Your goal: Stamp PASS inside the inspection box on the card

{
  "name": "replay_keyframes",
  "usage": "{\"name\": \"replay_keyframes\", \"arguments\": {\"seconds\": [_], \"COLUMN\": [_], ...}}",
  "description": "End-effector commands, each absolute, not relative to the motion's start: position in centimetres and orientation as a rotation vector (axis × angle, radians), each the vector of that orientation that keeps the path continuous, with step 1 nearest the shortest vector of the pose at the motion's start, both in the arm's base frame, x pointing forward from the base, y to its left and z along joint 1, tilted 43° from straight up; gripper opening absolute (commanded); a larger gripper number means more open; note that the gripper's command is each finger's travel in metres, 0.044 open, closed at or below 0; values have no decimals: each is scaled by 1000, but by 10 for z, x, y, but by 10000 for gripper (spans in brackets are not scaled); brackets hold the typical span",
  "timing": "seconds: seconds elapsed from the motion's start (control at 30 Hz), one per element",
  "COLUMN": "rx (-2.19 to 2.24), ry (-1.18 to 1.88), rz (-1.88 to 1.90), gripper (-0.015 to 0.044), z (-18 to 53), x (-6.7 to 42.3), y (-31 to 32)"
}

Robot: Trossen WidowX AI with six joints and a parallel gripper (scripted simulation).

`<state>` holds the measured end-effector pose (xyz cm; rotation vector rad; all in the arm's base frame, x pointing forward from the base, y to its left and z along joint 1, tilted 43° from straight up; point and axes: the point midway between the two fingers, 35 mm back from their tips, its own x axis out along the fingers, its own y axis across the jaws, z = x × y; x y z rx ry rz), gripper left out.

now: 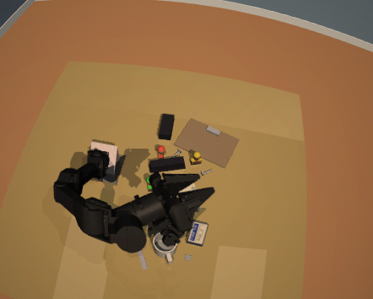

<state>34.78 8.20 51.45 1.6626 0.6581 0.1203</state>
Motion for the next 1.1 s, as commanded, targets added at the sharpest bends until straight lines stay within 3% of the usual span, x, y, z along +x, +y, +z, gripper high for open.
{"name": "replay_keyframes", "arguments": {"seconds": [0.0,0.2,0.63,1.07], "rx": [1658,1475,901,10], "ry": [660,753,1040,1376], "rz": [112,-123,-482,-630], "gripper": [374,229,229,229], "z": [512,420,223,63], "x": [349,384,376,265], "y": [82,83,88,51]}}
